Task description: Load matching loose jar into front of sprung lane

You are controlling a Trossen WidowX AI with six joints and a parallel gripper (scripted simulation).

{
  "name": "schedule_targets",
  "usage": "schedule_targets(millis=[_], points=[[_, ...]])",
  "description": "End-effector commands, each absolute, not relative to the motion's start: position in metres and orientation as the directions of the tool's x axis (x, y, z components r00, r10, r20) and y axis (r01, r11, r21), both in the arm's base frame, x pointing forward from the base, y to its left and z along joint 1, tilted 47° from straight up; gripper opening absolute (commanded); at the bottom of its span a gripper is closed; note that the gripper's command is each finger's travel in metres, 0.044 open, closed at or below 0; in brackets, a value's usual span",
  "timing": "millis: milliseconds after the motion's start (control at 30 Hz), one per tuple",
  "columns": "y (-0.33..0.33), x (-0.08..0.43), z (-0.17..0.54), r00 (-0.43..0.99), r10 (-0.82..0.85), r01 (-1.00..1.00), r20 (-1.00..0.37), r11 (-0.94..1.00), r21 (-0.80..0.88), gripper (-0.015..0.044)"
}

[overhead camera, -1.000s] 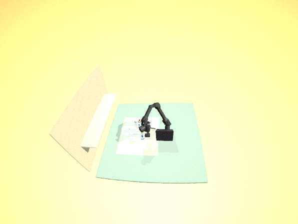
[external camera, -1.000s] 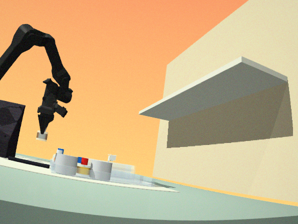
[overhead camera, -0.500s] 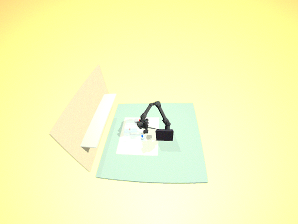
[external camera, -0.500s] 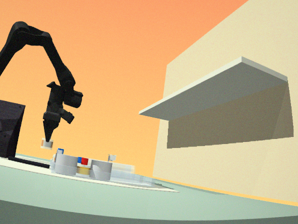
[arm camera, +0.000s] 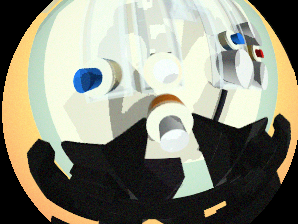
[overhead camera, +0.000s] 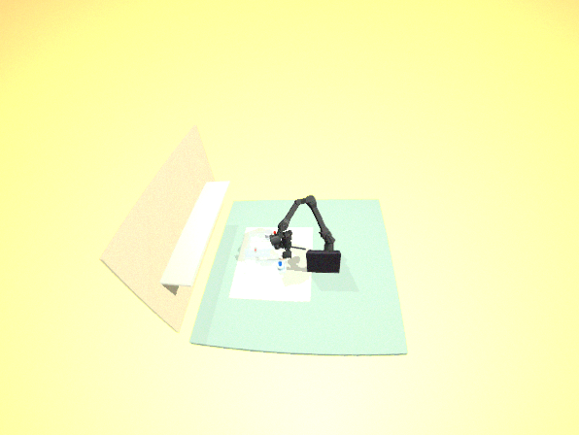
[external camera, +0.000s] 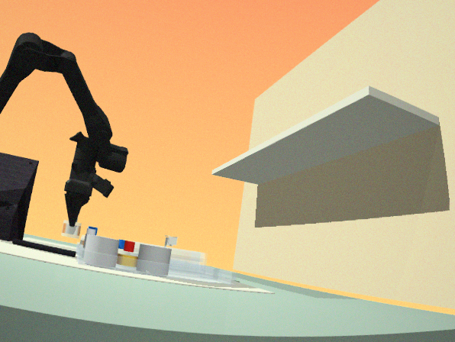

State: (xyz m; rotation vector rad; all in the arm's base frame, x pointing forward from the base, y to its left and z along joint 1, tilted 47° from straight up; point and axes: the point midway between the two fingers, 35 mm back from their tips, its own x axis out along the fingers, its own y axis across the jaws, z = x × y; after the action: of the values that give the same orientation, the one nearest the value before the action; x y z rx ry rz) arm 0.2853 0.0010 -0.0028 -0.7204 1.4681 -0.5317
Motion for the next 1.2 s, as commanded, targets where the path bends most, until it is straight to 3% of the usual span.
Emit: schedule_targets(millis=[0, 1167], points=[[-0.005, 0.284, -0.008, 0.05, -0.721, -0.114, -0.691, 0.683, -0.721, 0.0], [-0.004, 0.295, -0.009, 0.05, -0.721, -0.114, -0.691, 0.683, -0.721, 0.0]])
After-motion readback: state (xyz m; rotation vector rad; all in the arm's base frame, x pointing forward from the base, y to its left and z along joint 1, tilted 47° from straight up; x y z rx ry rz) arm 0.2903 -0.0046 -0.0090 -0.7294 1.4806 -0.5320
